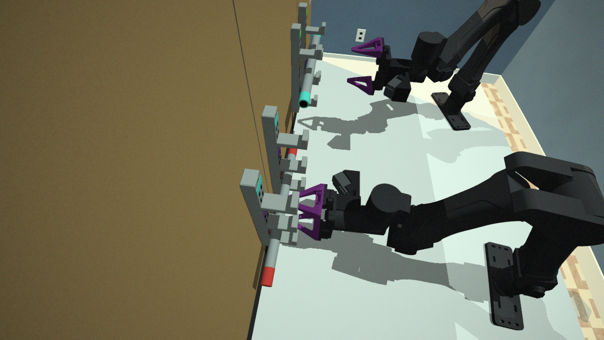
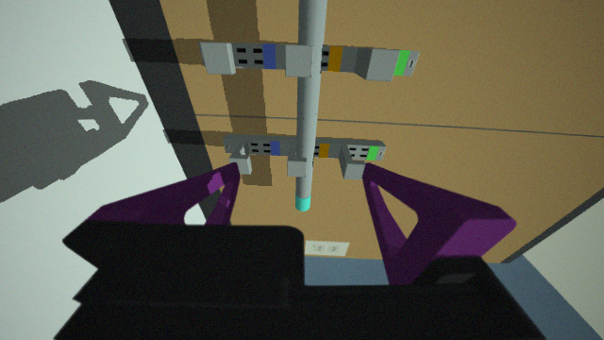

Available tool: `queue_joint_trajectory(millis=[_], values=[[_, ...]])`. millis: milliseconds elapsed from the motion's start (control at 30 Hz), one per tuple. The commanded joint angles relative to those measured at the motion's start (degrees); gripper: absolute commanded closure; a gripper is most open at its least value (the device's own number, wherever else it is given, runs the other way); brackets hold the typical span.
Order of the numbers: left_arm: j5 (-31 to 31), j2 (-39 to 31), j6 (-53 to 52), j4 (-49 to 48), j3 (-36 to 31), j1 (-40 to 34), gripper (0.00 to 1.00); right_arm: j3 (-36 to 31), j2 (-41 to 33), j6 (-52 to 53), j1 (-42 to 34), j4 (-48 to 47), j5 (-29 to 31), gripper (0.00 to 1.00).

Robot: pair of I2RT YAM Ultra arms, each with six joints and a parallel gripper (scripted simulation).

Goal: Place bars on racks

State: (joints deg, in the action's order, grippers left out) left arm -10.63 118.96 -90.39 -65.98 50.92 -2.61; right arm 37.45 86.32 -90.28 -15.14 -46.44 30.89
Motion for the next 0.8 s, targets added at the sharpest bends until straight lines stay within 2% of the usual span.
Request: queue_joint_trajectory(millis=[0,767], values=[[-0.7,1.1,0.4,-4.9,-1.9,-0.5,0.00,0.2,0.1,0.3,-0.5,-2.2,0.3,0.00],[-1.6,-2.6,0.4,-7.2,-7.8,-1.3,0.00,0.2,0.1,0.3,-0.5,-2.2,0.3,0.00]])
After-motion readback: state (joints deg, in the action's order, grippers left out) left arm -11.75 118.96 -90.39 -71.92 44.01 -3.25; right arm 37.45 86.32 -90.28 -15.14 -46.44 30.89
